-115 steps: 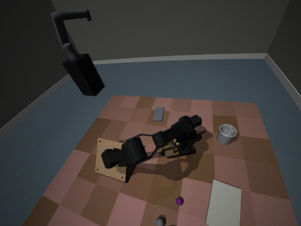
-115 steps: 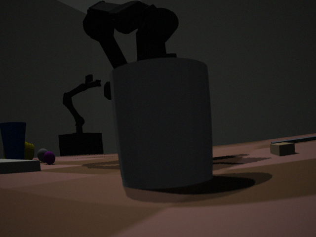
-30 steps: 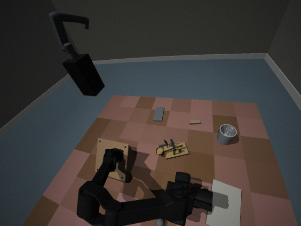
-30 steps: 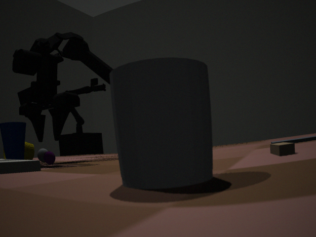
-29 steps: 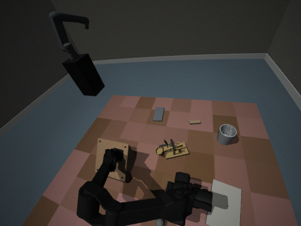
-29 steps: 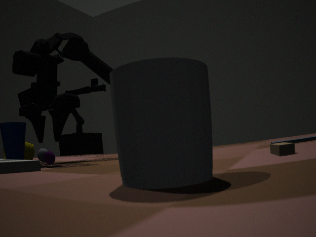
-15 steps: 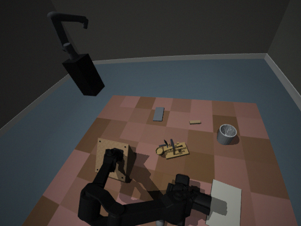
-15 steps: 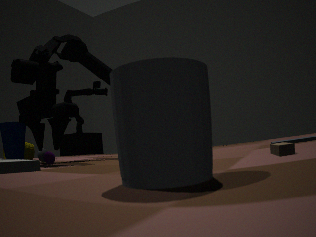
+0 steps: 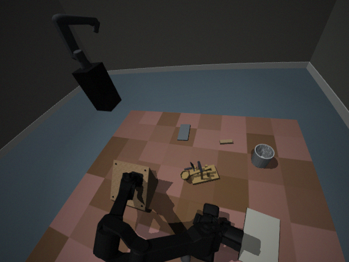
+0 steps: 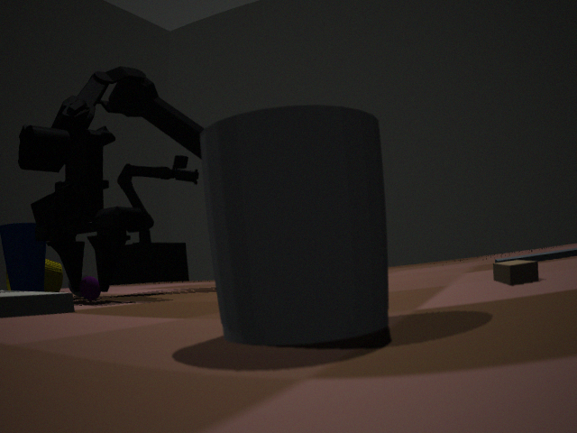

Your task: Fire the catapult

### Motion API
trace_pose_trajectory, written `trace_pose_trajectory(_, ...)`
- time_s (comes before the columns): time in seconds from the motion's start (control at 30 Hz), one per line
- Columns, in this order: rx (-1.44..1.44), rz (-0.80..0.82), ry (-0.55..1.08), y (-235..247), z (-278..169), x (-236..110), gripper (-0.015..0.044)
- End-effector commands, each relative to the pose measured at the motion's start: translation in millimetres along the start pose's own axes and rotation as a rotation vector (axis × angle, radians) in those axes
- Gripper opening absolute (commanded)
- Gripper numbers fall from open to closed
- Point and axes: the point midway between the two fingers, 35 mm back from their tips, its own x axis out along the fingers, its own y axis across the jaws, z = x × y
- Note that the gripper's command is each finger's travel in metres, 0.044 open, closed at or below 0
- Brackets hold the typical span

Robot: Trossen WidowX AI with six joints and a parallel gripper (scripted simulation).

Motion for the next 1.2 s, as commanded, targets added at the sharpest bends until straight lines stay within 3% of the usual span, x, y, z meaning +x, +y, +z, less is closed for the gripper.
trace_pose_trajectory(0.0, -0.007, 0.000, 0.003, 0.8, -0.8, 2.8, 0.0221)
trace_pose_trajectory(0.1, -0.007, 0.000, 0.003, 0.8, -0.8, 2.8, 0.0142)
trace_pose_trajectory(0.33, -0.007, 0.000, 0.003, 0.8, -0.8, 2.8, 0.0096)
trace_pose_trajectory(0.47, -0.006, 0.002, 0.002, 0.7, 1.8, -6.9, 0.0000)
trace_pose_trajectory(1.0, -0.006, 0.006, 0.003, -5.5, 7.8, -118.3, 0.0000)
trace_pose_trajectory(1.17, -0.009, 0.007, 0.004, -4.3, 7.0, -122.9, 0.0000)
